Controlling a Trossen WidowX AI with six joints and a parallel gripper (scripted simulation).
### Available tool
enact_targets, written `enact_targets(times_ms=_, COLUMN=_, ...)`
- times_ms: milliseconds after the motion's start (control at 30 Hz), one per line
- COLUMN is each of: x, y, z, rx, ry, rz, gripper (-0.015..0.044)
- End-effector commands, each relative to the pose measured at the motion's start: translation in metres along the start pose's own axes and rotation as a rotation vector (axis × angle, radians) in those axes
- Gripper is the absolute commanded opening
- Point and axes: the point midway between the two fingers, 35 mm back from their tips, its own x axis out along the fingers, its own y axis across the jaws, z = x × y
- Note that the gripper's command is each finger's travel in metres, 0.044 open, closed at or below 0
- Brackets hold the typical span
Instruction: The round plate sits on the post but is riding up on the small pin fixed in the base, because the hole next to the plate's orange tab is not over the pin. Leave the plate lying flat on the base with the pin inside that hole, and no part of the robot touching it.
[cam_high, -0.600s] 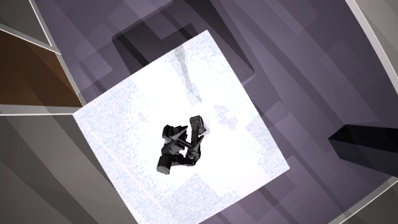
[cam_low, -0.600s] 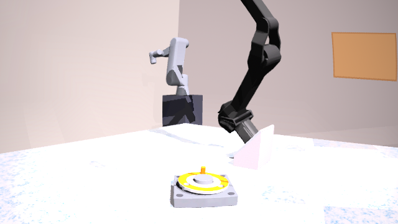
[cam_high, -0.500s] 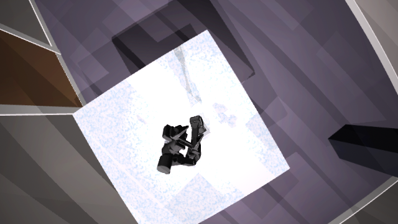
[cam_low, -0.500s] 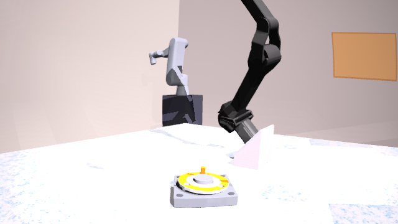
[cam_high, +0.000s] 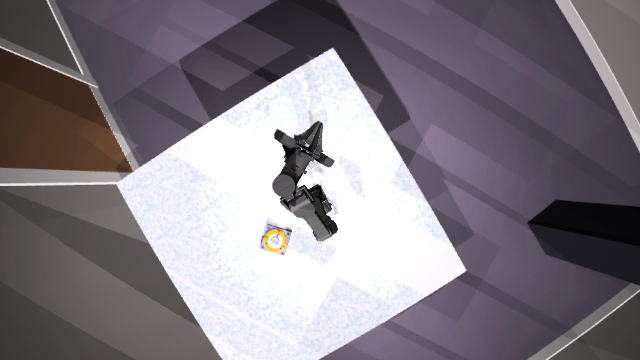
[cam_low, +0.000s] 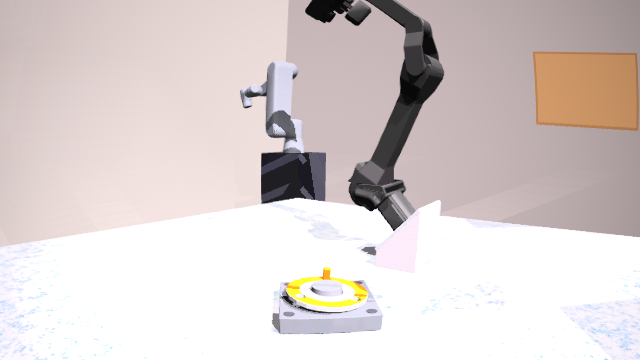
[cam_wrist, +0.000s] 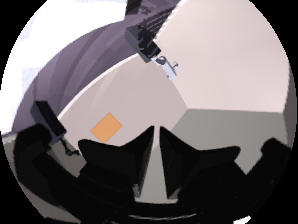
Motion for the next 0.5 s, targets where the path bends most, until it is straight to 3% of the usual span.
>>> enact_targets(times_ms=0, x=0.037, y=-0.006, z=0.063, rx=0.02, ry=-0.183, rz=-0.005, gripper=0.0)
enact_targets(times_ms=167, x=0.062, y=-0.007, z=0.141, rx=0.116, ry=-0.396, rz=0.035, gripper=0.0)
enact_targets(times_ms=233, x=0.061, y=-0.015, z=0.152, rx=0.146, ry=-0.429, rz=0.005, gripper=0.0)
enact_targets(times_ms=300, x=0.064, y=-0.019, z=0.203, rx=0.219, ry=-0.568, rz=0.033, gripper=0.0)
enact_targets(times_ms=467, x=0.056, y=-0.017, z=0.267, rx=0.286, ry=-0.74, rz=0.106, gripper=0.0)
